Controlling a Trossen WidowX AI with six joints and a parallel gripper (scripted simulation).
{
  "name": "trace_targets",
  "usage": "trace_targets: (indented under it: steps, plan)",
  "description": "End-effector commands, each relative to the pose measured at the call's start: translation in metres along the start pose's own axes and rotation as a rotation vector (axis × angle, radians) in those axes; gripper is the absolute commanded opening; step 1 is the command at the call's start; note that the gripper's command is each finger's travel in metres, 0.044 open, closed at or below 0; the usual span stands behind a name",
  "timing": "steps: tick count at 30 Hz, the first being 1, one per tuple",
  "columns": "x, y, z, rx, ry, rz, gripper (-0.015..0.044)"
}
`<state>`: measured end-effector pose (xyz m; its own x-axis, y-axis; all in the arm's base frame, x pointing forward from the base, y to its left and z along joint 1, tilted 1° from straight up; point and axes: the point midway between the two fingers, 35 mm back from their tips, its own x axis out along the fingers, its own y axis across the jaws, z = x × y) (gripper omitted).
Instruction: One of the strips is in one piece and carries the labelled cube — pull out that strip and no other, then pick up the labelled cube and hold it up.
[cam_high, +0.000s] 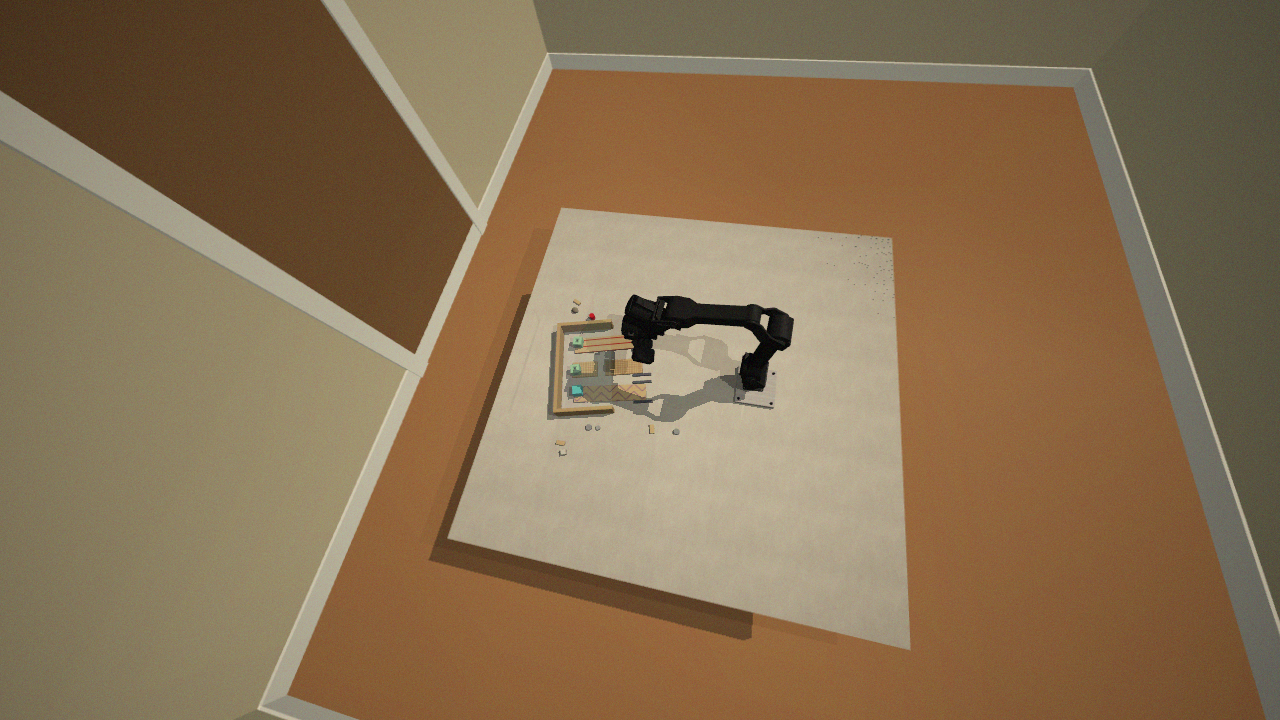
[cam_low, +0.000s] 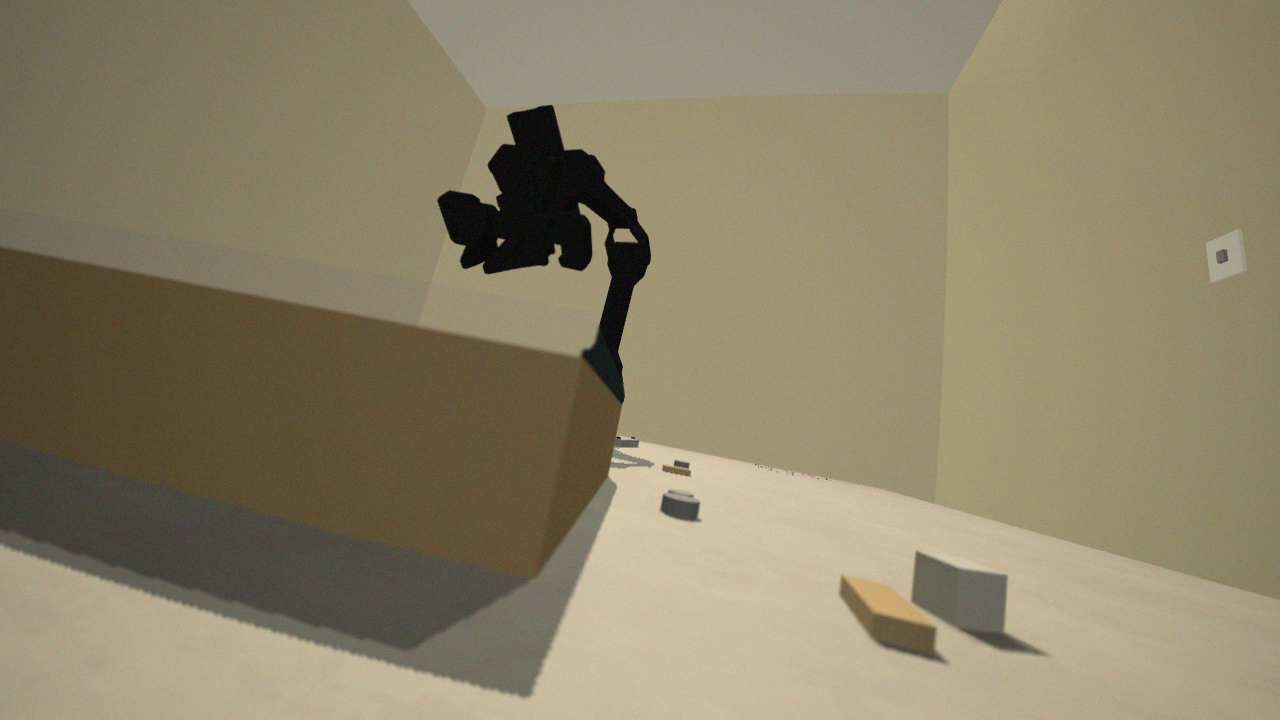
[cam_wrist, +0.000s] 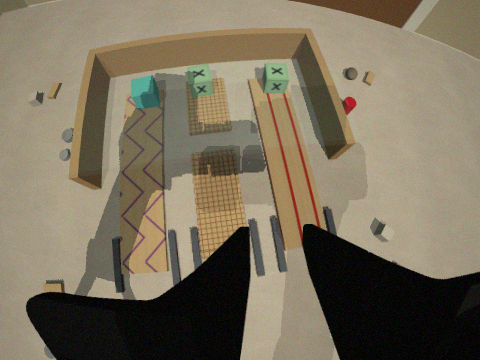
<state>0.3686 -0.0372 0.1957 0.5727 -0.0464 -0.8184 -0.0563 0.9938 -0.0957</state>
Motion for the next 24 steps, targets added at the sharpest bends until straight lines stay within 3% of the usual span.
trace_targets:
  steps: [1, 11, 24]
  plan:
    - [0.027, -0.022, 0.003, -0.042, 0.173, 0.009, 0.0006]
    - [0.092, -0.067, -0.018, -0.117, 0.541, 0.122, 0.0000]
    - [0.104, -0.066, -0.023, -0.118, 0.547, 0.125, 0.0000]
